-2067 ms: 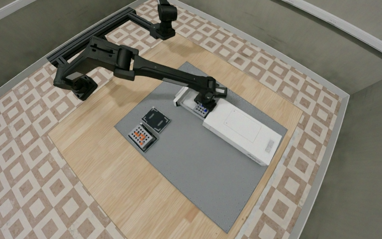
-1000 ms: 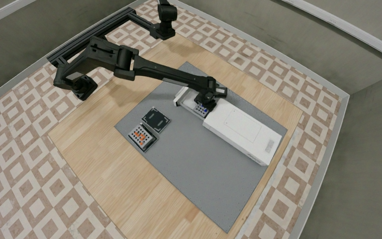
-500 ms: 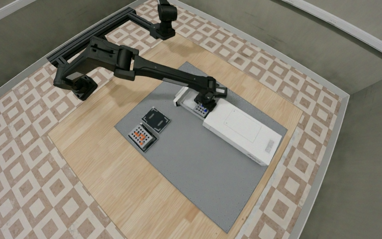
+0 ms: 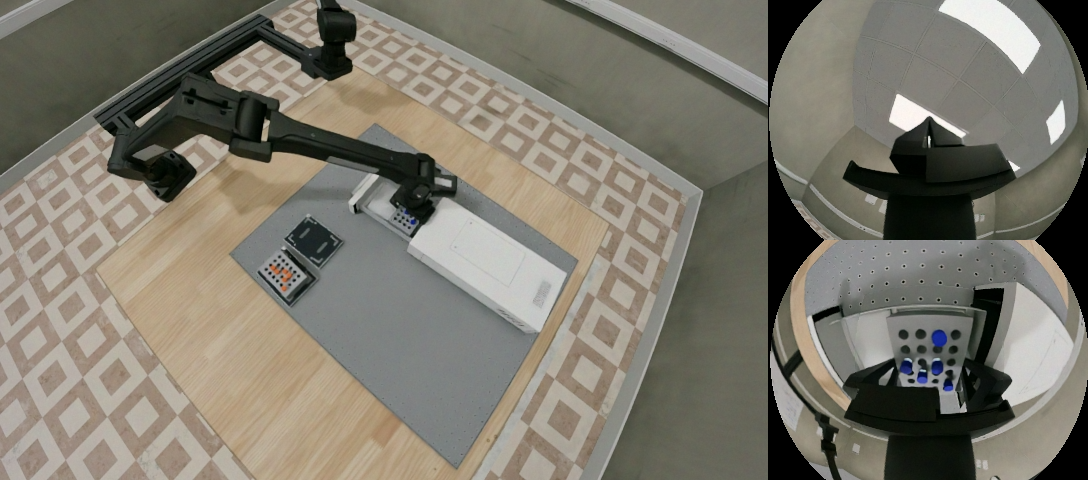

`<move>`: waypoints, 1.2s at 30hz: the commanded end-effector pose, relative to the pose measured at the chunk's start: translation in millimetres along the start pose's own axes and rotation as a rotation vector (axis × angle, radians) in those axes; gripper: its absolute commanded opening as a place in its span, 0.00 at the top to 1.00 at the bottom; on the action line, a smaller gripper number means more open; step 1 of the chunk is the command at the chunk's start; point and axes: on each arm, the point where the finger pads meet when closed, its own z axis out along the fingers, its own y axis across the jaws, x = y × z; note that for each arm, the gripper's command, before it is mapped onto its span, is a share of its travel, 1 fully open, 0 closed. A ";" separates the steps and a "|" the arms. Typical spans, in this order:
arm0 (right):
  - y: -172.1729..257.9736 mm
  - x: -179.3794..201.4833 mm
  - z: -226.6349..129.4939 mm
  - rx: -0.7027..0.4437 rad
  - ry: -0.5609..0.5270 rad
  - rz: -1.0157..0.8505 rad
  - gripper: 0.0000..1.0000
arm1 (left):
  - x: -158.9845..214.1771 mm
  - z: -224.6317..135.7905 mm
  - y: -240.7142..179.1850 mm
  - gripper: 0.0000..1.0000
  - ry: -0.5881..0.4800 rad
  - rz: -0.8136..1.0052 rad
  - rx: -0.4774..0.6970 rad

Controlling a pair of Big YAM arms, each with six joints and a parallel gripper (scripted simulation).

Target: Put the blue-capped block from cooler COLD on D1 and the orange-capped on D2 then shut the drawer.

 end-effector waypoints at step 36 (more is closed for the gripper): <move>-5.1 -0.4 -112.2 -0.262 0.149 -0.055 1.00 | 23.5 7.9 1.1 1.00 0.035 -0.002 0.002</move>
